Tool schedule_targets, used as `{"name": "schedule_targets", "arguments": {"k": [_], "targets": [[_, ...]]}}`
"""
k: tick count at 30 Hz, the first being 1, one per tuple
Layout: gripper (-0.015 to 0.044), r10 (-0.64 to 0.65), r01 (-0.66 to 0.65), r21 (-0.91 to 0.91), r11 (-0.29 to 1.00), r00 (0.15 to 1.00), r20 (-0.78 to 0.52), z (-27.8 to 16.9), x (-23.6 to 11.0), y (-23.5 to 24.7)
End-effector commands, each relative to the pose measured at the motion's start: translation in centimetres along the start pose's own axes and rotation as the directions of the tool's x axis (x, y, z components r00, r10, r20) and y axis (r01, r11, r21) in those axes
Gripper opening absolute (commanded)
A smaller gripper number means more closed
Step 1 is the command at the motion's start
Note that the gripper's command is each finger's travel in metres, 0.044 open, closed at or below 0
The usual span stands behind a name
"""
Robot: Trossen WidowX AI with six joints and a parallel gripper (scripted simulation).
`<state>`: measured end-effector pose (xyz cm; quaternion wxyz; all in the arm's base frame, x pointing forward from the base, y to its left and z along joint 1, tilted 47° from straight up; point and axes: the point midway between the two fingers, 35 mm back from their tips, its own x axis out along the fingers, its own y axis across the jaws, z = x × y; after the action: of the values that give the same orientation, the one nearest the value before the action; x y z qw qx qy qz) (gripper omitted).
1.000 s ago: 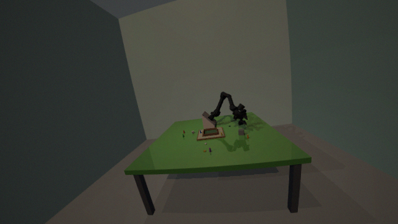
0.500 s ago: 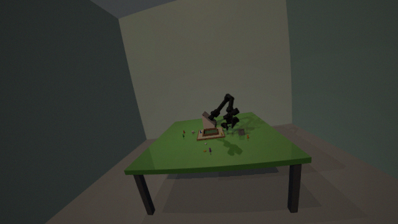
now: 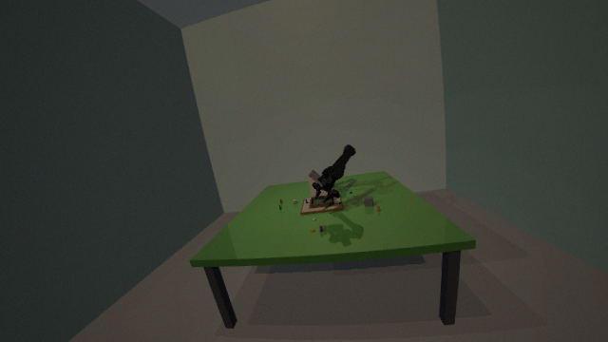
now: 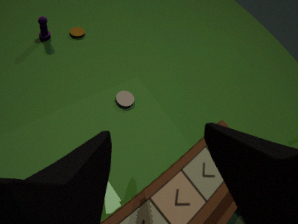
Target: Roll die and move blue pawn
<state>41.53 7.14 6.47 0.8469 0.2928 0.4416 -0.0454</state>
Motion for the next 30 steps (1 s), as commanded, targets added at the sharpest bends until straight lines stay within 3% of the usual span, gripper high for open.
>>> {"name": "schedule_targets", "arguments": {"k": [1, 8, 16, 22, 30], "targets": [[0.0275, -0.121, 0.085, -0.216, 0.973, 0.98, -0.158, 0.0, 2.3, -7.0], [0.0275, -0.185, 0.039, -0.397, 0.917, 0.924, -0.335, -1.3, 3.5, -14.1], [0.0275, -0.156, -0.16, -0.502, 0.85, 0.832, -0.532, -3.9, 3.6, -21.4], [0.0275, -0.059, -0.369, -0.5, 0.784, 0.757, -0.65, -6.5, 2.8, -26.0], [0.0275, 0.182, -0.656, -0.44, 0.613, 0.659, -0.73, -10.6, 1.0, -30.2]]}}
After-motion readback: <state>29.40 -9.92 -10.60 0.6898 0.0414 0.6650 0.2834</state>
